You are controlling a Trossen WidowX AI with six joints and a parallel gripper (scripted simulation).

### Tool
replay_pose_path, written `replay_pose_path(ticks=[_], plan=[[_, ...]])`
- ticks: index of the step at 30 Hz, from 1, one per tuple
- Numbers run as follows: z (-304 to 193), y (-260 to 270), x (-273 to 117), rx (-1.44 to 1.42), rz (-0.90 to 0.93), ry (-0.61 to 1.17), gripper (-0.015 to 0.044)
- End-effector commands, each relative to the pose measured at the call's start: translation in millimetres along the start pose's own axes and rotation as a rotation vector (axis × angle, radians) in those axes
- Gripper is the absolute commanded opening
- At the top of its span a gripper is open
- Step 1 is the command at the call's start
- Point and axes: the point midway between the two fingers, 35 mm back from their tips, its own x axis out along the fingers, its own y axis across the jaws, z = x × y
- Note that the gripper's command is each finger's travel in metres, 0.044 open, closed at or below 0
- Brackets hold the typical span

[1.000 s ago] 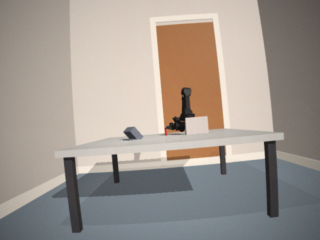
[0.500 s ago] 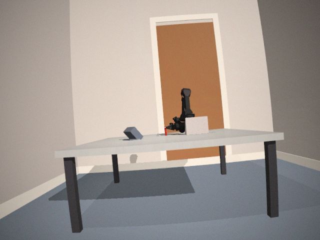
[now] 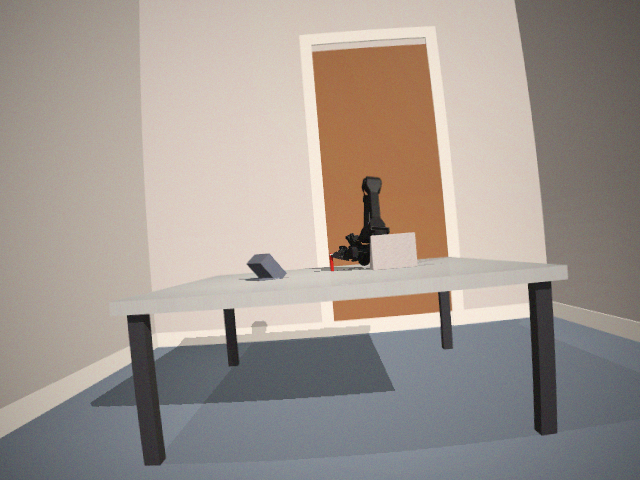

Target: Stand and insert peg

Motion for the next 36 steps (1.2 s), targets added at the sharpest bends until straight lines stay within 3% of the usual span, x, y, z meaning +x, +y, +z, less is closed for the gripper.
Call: replay_pose_path(ticks=[1,11,23,36], plan=[[0,0,0,0.0,0.0,0.0,0.013],[0,0,0,0.0,0.0,0.0,0.013],[0,0,0,0.0,0.0,0.0,0.044],[14,-5,4,-0.005,0.037,0.007,0.044]])
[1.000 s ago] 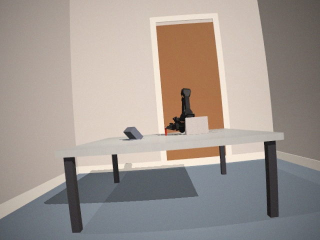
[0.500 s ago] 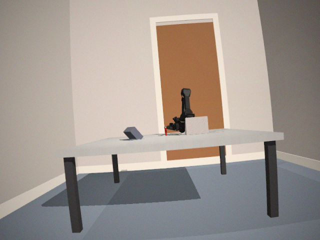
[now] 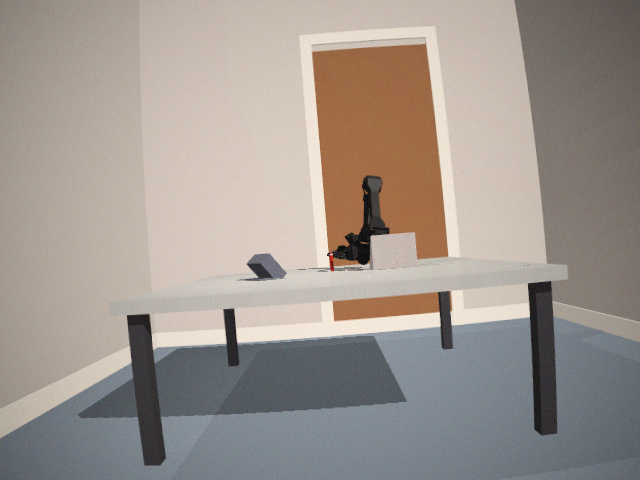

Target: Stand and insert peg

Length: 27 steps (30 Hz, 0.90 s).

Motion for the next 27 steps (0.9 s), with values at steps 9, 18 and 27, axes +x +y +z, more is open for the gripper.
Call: replay_pose_path(ticks=[9,18,27], plan=[[70,-17,10,-0.034,0.08,0.034,0.044],[135,-15,-2,-0.027,0.025,0.021,0.044],[158,-10,-12,-0.006,-0.015,-0.005,0.044]])
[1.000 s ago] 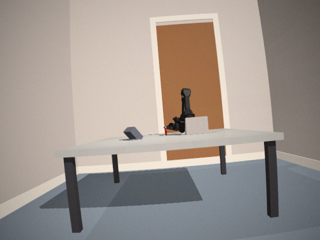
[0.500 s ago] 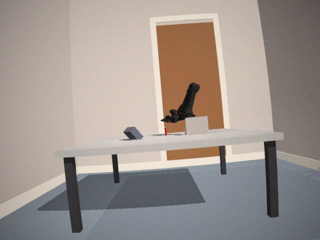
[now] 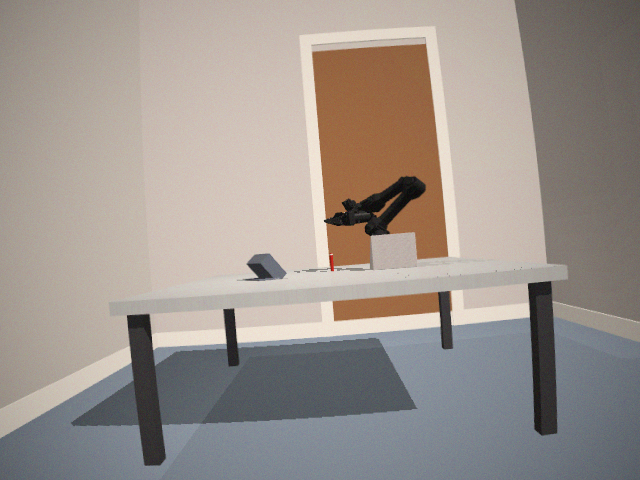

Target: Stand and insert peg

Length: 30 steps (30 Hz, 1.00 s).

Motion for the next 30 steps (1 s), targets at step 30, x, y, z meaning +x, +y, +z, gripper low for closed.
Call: replay_pose_path(ticks=[30], plan=[[-56,27,14,0.572,0.295,0.709,0.044]])
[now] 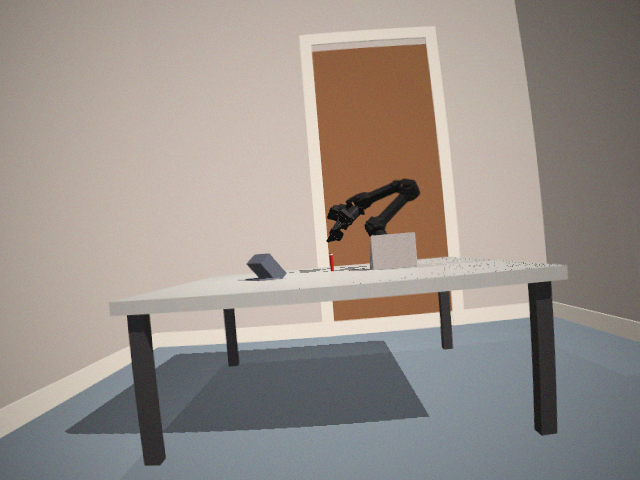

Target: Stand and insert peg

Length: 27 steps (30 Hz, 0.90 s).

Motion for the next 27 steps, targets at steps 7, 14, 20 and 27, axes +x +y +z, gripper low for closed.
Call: replay_pose_path(ticks=[7,14,20,27], plan=[[-18,-4,11,0.088,-0.023,0.334,0.044],[-23,-9,14,0.089,-0.099,0.532,0.044],[-23,-15,15,0.051,-0.202,0.675,0.044],[-13,-24,15,-0.036,-0.358,0.797,0.044]])
